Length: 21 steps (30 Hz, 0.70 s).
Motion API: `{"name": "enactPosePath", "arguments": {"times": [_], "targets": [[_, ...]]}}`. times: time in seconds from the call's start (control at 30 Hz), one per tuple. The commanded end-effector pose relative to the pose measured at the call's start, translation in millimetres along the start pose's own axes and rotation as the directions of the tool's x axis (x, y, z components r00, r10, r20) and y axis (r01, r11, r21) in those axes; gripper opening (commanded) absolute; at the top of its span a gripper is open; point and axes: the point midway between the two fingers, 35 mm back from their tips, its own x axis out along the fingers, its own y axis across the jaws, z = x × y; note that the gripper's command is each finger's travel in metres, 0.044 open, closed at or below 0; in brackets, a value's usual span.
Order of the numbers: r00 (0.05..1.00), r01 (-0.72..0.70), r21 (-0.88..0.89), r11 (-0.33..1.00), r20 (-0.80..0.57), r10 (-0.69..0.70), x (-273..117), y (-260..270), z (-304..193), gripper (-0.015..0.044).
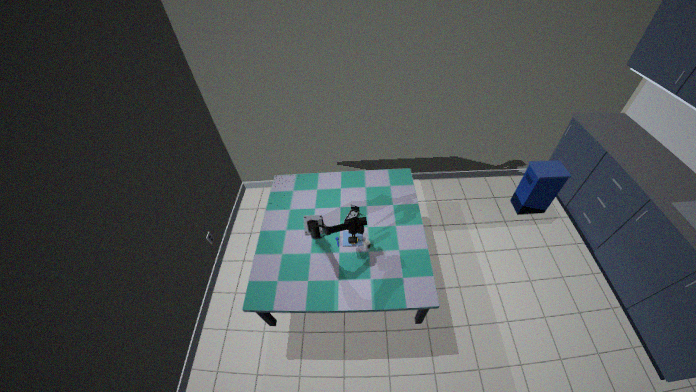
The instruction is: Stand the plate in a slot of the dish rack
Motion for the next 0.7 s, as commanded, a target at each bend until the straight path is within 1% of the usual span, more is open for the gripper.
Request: {"name": "enactPosePath", "arguments": {"times": [0.0,0.67], "targets": [[1.0,0.006,-0.004,1.0,-0.002,-0.006,7.3,-0.5,-0.4,0.04],[1.0,0.009,-0.003,1.0,0.0,-0.009,38.5,0.0,-1.7,0.04]]}}
